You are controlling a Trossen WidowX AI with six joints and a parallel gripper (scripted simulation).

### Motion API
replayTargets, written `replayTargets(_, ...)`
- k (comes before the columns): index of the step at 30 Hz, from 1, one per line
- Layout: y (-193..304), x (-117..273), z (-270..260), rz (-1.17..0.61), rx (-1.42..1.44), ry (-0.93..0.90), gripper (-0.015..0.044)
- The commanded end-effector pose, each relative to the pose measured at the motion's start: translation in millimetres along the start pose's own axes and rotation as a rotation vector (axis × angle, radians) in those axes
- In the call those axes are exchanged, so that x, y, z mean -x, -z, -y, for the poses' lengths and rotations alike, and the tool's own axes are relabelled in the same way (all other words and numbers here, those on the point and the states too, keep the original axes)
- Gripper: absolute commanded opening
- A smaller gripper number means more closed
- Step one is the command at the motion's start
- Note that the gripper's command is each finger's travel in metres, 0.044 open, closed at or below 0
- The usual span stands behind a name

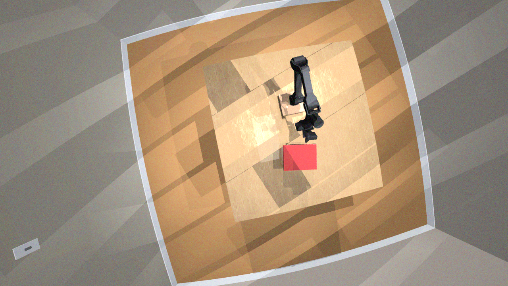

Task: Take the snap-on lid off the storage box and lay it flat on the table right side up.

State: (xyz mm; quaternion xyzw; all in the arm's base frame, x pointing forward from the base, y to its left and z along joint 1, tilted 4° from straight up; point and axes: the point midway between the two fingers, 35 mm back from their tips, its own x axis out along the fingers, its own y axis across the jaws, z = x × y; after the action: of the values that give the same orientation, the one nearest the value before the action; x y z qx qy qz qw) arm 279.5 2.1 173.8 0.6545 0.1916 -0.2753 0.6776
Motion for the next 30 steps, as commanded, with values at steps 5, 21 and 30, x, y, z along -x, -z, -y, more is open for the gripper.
replayTargets(5,0.3,-41.0,54.3,-0.003,-0.005,0.017,0.0235)
replayTargets(21,0.9,-58.2,53.8,-0.003,-0.003,0.017,0.0235)
replayTargets(30,1.2,-72.6,53.0,-0.003,-0.004,0.016,0.0235)
